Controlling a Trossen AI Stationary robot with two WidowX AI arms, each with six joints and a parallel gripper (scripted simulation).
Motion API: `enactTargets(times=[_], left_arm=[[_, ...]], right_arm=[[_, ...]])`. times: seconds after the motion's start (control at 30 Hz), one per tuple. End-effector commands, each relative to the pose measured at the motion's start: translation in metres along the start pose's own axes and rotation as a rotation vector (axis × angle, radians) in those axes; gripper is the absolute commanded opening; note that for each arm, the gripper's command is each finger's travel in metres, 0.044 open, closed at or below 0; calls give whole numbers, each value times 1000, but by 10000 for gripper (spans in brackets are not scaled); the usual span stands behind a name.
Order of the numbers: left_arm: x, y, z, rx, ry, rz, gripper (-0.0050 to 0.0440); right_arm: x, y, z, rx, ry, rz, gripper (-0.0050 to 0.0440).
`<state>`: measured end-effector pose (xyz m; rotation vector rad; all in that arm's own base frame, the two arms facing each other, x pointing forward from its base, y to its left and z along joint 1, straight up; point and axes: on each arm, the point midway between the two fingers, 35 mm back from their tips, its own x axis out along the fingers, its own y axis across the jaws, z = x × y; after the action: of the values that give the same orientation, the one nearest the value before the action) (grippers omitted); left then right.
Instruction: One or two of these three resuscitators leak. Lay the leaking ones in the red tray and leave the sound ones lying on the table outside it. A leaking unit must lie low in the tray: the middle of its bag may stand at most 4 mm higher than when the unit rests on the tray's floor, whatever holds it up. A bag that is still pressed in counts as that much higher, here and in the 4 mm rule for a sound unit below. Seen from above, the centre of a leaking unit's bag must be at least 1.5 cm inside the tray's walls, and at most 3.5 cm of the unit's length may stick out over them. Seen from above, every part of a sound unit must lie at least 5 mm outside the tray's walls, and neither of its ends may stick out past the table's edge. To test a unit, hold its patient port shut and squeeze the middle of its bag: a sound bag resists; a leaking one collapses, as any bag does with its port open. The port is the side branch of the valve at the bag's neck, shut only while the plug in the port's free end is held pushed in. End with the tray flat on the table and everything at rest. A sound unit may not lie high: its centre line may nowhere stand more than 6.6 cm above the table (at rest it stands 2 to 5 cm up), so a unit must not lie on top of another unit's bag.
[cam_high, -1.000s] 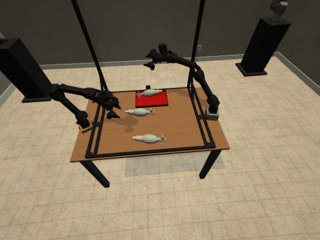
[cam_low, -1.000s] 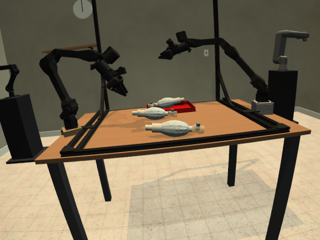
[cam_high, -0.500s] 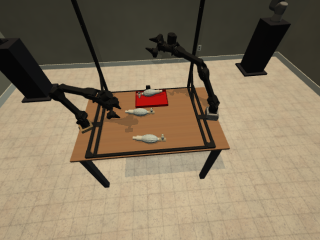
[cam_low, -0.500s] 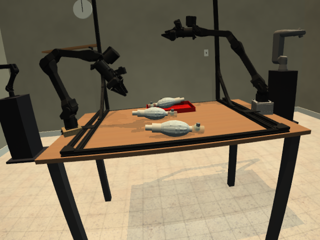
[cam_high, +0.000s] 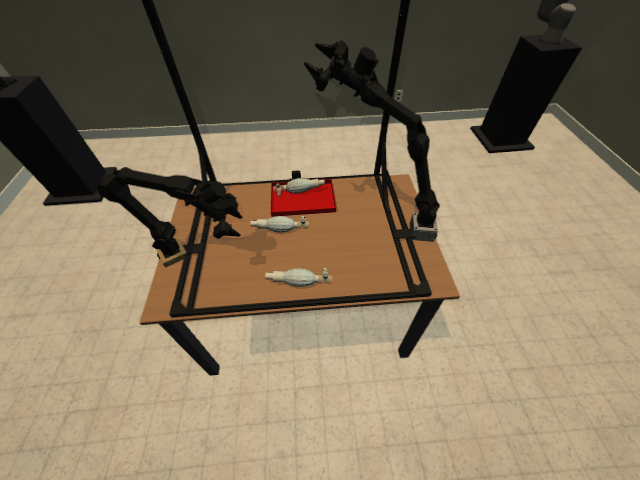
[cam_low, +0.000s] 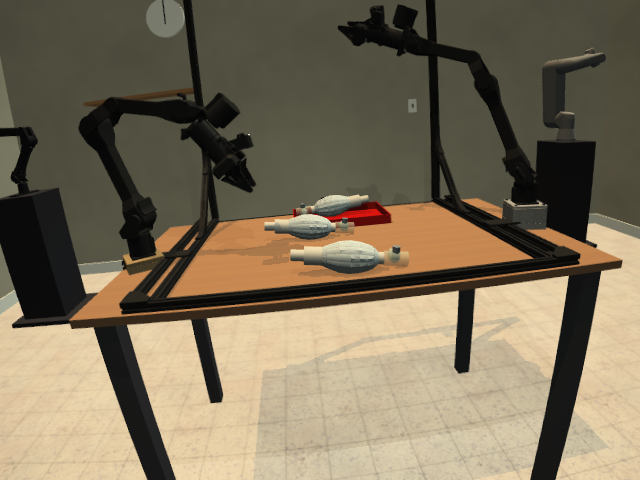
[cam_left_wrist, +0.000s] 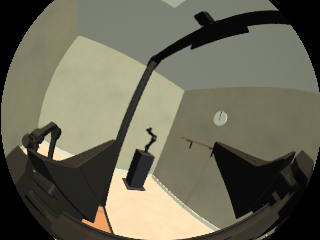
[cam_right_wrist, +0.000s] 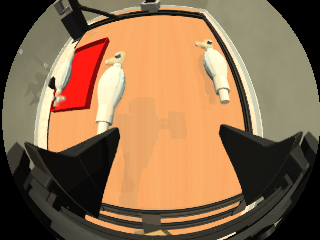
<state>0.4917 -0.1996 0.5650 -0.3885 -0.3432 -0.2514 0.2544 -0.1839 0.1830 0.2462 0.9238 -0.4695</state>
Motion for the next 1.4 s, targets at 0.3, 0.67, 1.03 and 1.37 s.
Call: enactTargets(times=[0.3, 0.67, 1.03, 1.37], left_arm=[[-33, -22, 90, -7, -206, -93, 440], [-64, -33, 151, -14, -348, -144, 440], [-141, -49, 253, -2, -625, -240, 440], [-189, -52, 301, 2, -772, -277, 440]], right_arm=[[0, 0, 1, -2, -3, 0, 440], [0, 0, 0, -2, -1, 2, 440], [0, 0, 0, -2, -1, 2, 440], [0, 0, 0, -1, 0, 0, 440]])
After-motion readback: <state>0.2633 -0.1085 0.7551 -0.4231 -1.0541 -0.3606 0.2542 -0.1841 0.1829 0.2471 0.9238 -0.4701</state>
